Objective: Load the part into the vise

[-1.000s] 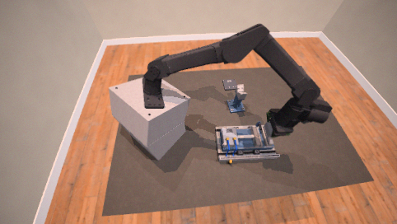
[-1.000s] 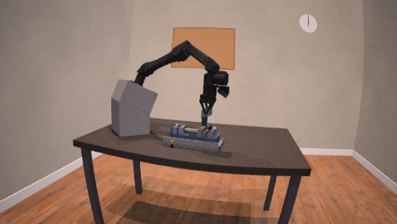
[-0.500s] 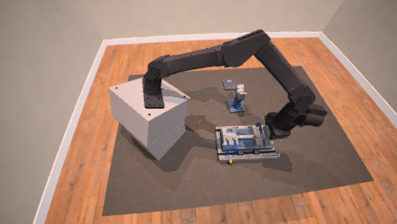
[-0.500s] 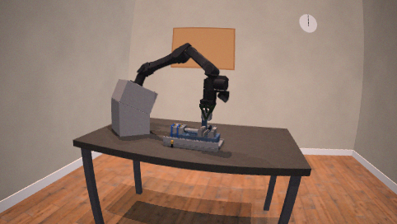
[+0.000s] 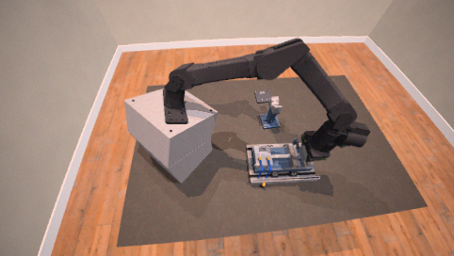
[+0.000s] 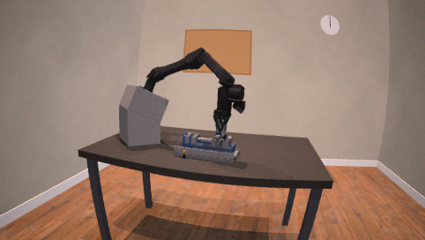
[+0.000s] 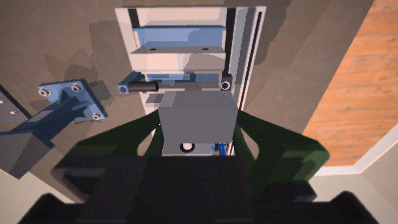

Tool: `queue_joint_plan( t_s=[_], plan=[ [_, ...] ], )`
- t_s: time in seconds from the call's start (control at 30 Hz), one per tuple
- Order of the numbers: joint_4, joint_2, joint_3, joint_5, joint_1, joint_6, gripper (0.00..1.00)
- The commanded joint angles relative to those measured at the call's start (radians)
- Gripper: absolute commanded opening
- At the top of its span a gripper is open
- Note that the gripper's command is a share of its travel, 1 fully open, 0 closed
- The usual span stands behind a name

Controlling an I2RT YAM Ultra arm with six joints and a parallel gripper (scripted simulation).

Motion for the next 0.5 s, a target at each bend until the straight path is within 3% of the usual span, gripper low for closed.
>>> queue_joint_plan(
  t_s=[0.0,0.1,0.47],
  plan=[
    [0.016,0.003,0.031,0.006,-0.004,0.007,0.00],
    [0.009,-0.029,0.029,0.006,-0.011,0.006,0.00],
    [0.018,0.006,0.034,0.006,-0.004,0.008,0.00]
  ],
)
